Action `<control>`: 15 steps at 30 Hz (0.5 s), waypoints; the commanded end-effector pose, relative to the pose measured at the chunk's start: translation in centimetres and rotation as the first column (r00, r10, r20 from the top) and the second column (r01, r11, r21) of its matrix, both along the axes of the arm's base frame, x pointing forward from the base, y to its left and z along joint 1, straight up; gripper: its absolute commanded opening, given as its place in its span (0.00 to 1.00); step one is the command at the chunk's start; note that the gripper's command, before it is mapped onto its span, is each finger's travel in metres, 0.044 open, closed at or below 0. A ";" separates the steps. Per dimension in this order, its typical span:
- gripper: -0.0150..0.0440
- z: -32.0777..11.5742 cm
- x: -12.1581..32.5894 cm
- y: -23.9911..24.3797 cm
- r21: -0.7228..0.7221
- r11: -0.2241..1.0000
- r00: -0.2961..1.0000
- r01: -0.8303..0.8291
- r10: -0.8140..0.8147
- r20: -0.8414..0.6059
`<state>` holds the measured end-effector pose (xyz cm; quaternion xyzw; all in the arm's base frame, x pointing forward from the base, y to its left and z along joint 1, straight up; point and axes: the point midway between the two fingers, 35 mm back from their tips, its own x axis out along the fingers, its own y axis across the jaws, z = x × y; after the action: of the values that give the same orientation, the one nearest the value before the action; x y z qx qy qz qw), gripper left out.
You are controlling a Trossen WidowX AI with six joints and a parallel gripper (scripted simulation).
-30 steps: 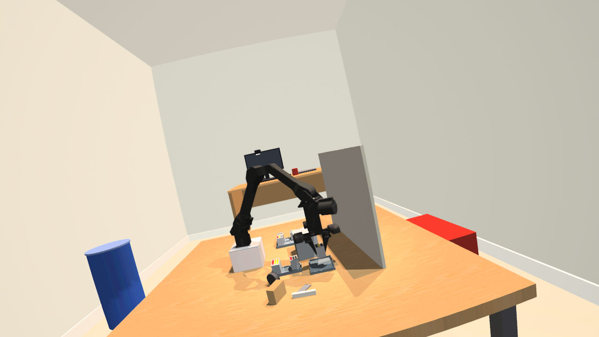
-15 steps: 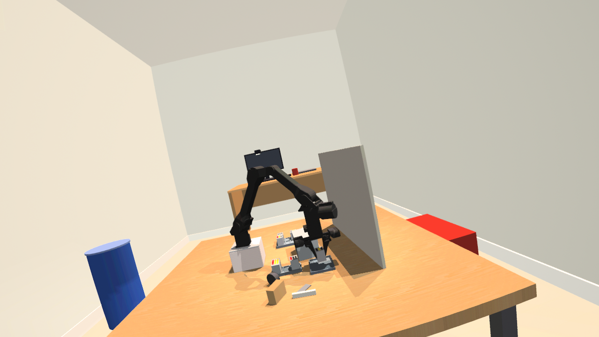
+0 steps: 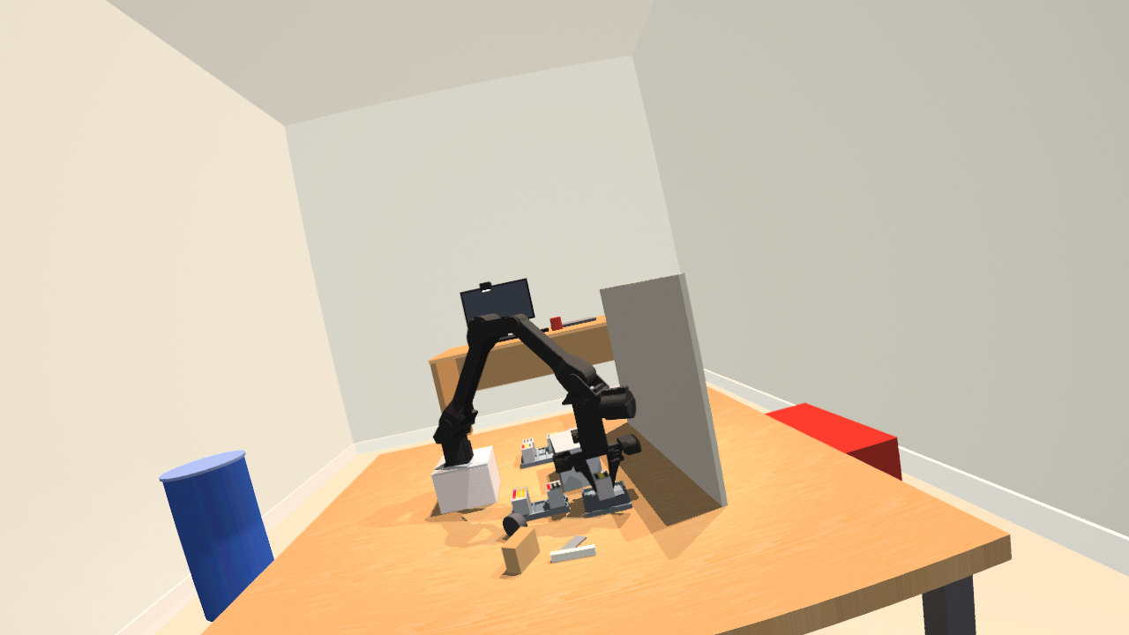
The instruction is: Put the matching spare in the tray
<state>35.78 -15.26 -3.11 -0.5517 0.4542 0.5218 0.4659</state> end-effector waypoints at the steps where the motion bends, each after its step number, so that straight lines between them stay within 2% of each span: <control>1: 0.25 -0.4 -0.3 0.2 0.008 1.000 1.000 -0.005 0.005 -0.008; 2: 0.25 -0.4 -0.3 0.2 0.008 1.000 1.000 -0.005 0.005 -0.008; 15: 0.83 -0.1 0.0 0.0 0.001 1.000 1.000 0.000 0.000 -0.002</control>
<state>35.72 -15.24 -3.21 -0.5508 0.4546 0.5227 0.4656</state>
